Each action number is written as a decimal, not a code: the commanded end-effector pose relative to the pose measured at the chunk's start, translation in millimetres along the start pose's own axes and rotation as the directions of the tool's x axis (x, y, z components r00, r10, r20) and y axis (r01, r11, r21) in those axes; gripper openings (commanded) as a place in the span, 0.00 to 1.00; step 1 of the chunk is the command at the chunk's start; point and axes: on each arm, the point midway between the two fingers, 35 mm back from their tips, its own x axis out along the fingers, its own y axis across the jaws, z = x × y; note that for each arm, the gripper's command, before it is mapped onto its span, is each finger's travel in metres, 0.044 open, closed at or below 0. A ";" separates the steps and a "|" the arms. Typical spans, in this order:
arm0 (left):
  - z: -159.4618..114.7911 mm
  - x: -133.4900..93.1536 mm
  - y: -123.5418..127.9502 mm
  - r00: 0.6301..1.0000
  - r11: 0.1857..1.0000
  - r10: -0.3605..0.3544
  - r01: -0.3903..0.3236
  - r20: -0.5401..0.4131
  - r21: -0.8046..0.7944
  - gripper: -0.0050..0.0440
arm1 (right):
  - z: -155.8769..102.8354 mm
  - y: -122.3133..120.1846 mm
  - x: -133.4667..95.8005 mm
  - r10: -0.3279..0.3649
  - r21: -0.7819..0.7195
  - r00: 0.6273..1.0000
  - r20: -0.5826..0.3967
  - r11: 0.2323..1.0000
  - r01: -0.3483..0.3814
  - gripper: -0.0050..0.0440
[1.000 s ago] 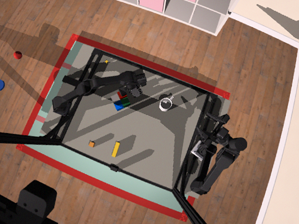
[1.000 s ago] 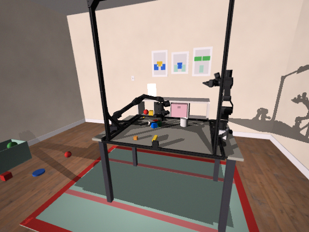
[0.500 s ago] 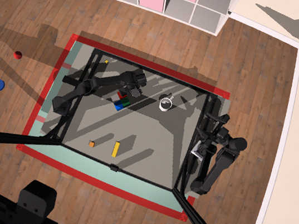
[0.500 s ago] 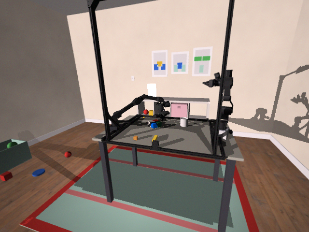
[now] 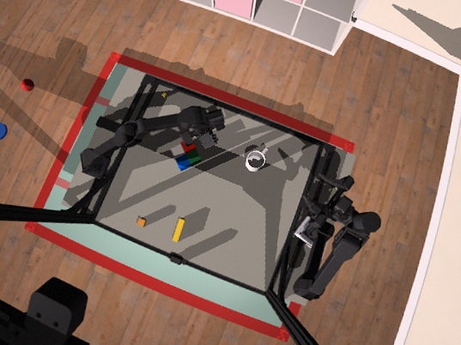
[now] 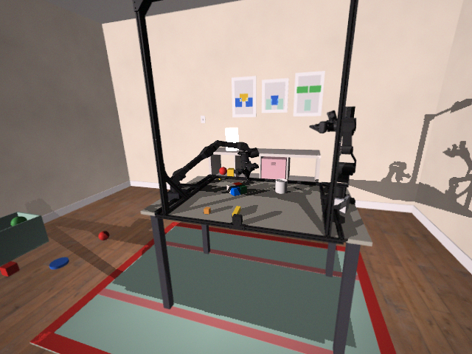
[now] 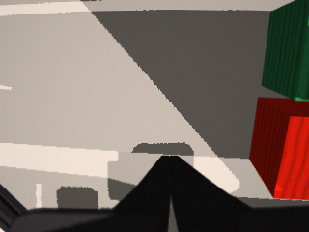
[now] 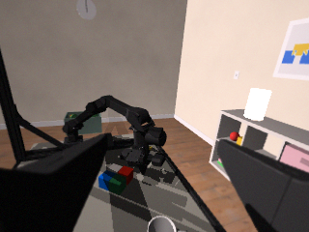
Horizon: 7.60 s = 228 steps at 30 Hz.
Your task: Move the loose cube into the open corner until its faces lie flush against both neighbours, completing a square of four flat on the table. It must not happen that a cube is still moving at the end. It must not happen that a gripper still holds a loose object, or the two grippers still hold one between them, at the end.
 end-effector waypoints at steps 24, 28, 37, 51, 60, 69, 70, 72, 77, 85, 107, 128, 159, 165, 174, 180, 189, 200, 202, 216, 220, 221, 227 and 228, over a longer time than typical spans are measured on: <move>19.6 -65.3 -67.1 0.995 0.840 -0.095 0.070 -0.019 -0.539 0.10 | 0.0 0.7 -0.1 0.004 0.005 1.000 0.000 1.000 -0.004 0.92; 22.3 -79.4 -86.0 0.993 0.721 -0.119 0.068 -0.026 -0.690 0.10 | 0.0 0.7 -0.1 0.004 0.005 1.000 0.000 1.000 -0.004 0.92; 22.8 -82.0 -89.7 0.992 0.693 -0.123 0.066 -0.028 -0.718 0.10 | 0.0 0.7 -0.1 0.004 0.005 1.000 0.000 1.000 -0.004 0.92; 11.5 -75.2 -86.9 0.992 0.633 -0.123 0.057 -0.028 -0.772 0.10 | 0.0 0.7 -0.1 0.004 0.005 1.000 0.000 1.000 -0.004 0.92; -83.4 -22.5 -82.1 0.992 0.078 -0.122 -0.017 -0.027 -0.997 0.10 | 0.0 0.7 -0.1 0.004 0.005 1.000 0.000 1.000 -0.004 0.92; -87.2 -20.5 -82.6 0.992 0.003 -0.123 -0.027 -0.027 -1.000 0.10 | 0.0 0.7 -0.1 0.004 0.005 1.000 0.000 1.000 -0.004 0.92; -87.2 -20.5 -82.6 0.992 0.003 -0.123 -0.027 -0.027 -1.000 0.10 | 0.0 0.7 -0.1 0.004 0.005 1.000 0.000 1.000 -0.004 0.92; -87.2 -20.5 -82.6 0.992 0.003 -0.123 -0.027 -0.027 -1.000 0.10 | 0.0 0.7 -0.1 0.004 0.005 1.000 0.000 1.000 -0.004 0.92; -87.5 -9.3 -84.0 0.992 0.003 -0.123 -0.027 -0.027 -1.000 0.10 | 0.0 0.7 -0.1 0.004 0.005 1.000 0.000 1.000 -0.004 0.92; -88.5 29.1 -88.7 0.992 0.003 -0.123 -0.027 -0.027 -1.000 0.10 | 0.0 0.7 -0.1 0.004 0.005 1.000 0.000 1.000 -0.004 0.92; -88.5 29.1 -88.7 0.992 0.003 -0.123 -0.027 -0.027 -1.000 0.10 | 0.0 0.7 -0.1 0.004 0.005 1.000 0.000 1.000 -0.004 0.92; -86.8 29.2 -88.7 0.992 0.003 -0.123 -0.027 -0.027 -1.000 0.10 | 0.0 0.7 -0.1 0.004 0.005 1.000 0.000 1.000 -0.004 0.92; -78.4 29.4 -88.7 0.992 0.003 -0.123 -0.027 -0.027 -1.000 0.10 | 0.0 0.7 -0.1 0.004 0.005 1.000 0.000 1.000 -0.004 0.92; -76.6 29.4 -88.7 0.992 0.003 -0.123 -0.027 -0.027 -1.000 0.10 | 0.0 0.7 -0.1 0.004 0.005 1.000 0.000 1.000 -0.004 0.92; -74.3 29.5 -88.7 0.992 0.003 -0.123 -0.027 -0.027 -1.000 0.10 | 0.0 0.7 -0.1 0.004 0.005 1.000 0.000 1.000 -0.004 0.92; -72.5 29.5 -88.7 0.992 0.003 -0.123 -0.027 -0.027 -1.000 0.10 | 0.0 0.7 -0.1 0.004 0.005 1.000 0.000 1.000 -0.004 0.92; -70.3 29.6 -88.7 0.992 0.003 -0.123 -0.027 -0.027 -1.000 0.10 | 0.0 0.7 -0.1 0.004 0.005 1.000 0.000 1.000 -0.004 0.92; -66.8 29.7 -88.8 0.992 0.003 -0.123 -0.027 -0.027 -1.000 0.10 | 0.0 0.7 -0.1 0.004 0.005 1.000 0.000 1.000 -0.004 0.92; -66.2 29.7 -88.8 0.992 0.003 -0.123 -0.027 -0.027 -1.000 0.10 | 0.0 0.7 -0.1 0.004 0.005 1.000 0.000 1.000 -0.004 0.92; -62.3 29.8 -88.8 0.992 0.003 -0.123 -0.027 -0.027 -1.000 0.10 | 0.0 0.7 -0.1 0.004 0.005 1.000 0.000 1.000 -0.004 0.92; -61.1 29.8 -88.8 0.992 0.003 -0.123 -0.027 -0.027 -1.000 0.10 | 0.0 0.7 -0.1 0.004 0.005 1.000 0.000 1.000 -0.004 0.92; -61.1 29.8 -88.8 0.992 0.003 -0.123 -0.027 -0.027 -1.000 0.10 | 0.0 0.7 -0.1 0.004 0.005 1.000 0.000 1.000 -0.004 0.92; -59.3 29.9 -88.8 0.992 0.003 -0.123 -0.027 -0.027 -1.000 0.10 | 0.0 0.7 -0.1 0.004 0.005 1.000 0.000 1.000 -0.004 0.92; -59.0 29.9 -88.8 0.992 0.003 -0.123 -0.027 -0.027 -1.000 0.10 | 0.0 0.7 -0.1 0.004 0.005 1.000 0.000 1.000 -0.004 0.92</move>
